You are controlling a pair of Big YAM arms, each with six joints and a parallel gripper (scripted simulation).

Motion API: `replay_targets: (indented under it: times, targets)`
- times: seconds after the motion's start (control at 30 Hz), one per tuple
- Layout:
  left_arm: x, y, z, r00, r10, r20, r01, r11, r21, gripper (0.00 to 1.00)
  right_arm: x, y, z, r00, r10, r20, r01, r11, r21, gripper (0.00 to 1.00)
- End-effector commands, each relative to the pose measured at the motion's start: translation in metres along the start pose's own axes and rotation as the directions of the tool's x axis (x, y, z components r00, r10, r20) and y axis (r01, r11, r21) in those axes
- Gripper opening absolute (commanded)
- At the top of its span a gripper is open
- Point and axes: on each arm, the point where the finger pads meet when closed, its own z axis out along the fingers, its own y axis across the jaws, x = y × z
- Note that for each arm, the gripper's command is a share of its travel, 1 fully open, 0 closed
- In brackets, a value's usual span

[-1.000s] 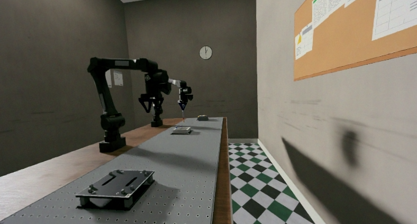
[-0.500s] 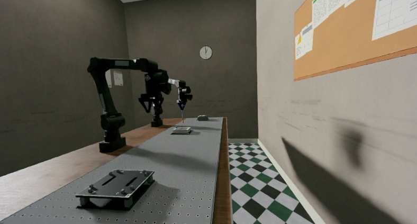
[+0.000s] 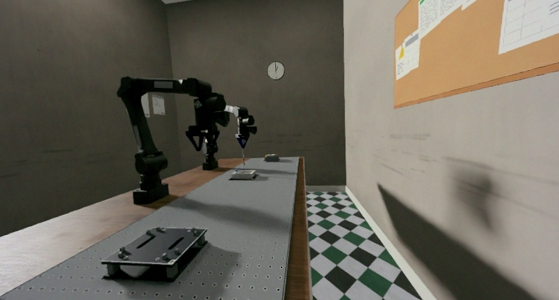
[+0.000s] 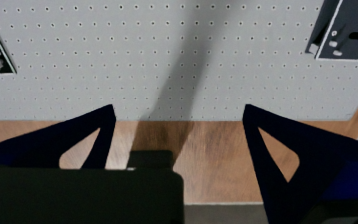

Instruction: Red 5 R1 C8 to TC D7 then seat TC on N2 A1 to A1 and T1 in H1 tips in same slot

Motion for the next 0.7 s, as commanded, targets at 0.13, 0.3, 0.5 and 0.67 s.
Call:
replay_targets:
  times: [0.13, 0.3, 0.5, 0.67]
  targets:
    - [0.014, -0.022, -0.010, 1.000, -0.002, 0.002, 0.002, 1.000, 0.019, 0.09, -0.009, -0.002, -0.011, 1.000, 0.002, 0.030, -0.002, 1.000, 0.008, 1.00]
    - [0.012, -0.020, -0.004, 1.000, -0.015, 0.000, 0.015, 1.000, 0.007, 0.09, -0.009, -0.002, -0.011, 1.000, 0.002, 0.030, -0.002, 1.000, 0.008, 1.00]
    - [0.026, -0.029, -0.007, 1.000, -0.002, 0.001, 0.002, 1.000, 0.013, 0.09, -0.009, -0.002, -0.011, 1.000, 0.002, 0.030, -0.002, 1.000, 0.008, 1.00]
    - [0.032, -0.039, -0.012, 1.000, -0.002, 0.002, 0.002, 1.000, 0.026, 0.09, -0.009, -0.002, -0.011, 1.000, 0.002, 0.030, -0.002, 1.000, 0.008, 1.00]
